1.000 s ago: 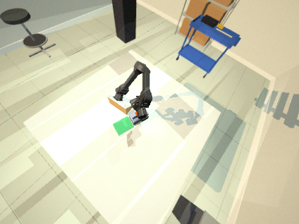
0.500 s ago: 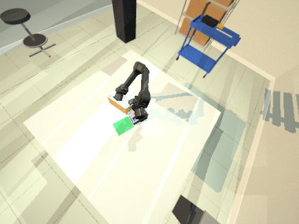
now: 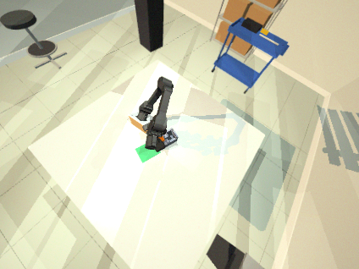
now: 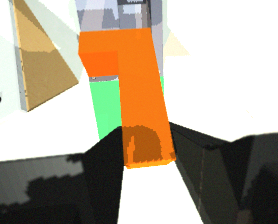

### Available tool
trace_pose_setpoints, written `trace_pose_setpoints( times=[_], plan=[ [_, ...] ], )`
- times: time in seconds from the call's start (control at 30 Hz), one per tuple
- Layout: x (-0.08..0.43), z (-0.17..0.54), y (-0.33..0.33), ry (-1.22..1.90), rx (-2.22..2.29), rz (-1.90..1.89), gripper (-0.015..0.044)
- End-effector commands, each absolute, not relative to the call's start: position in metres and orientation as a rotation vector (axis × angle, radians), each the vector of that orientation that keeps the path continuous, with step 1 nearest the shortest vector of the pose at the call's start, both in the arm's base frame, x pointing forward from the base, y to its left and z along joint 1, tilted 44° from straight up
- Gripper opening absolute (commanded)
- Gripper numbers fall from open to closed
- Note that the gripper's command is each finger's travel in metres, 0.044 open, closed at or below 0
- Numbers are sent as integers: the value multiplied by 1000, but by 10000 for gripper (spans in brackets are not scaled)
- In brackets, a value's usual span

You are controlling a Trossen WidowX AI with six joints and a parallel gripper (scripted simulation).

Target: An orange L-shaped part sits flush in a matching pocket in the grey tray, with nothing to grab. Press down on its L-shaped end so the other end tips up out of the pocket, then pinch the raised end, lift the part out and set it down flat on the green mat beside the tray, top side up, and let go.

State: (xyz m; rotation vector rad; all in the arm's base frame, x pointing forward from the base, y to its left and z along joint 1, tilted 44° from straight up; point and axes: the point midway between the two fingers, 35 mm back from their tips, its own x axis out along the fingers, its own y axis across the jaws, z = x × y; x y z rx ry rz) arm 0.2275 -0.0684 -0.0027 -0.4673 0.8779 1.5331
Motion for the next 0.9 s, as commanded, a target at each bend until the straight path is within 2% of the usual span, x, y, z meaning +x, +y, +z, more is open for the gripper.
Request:
trace_pose_setpoints(
  times=[0.0,0.4,0.87],
  plan=[
    [221,-16,-85,879,-473,1536,0],
    [204,-49,-127,882,-476,1535,0],
    [202,-60,-120,882,-476,1535,0]
  ],
)
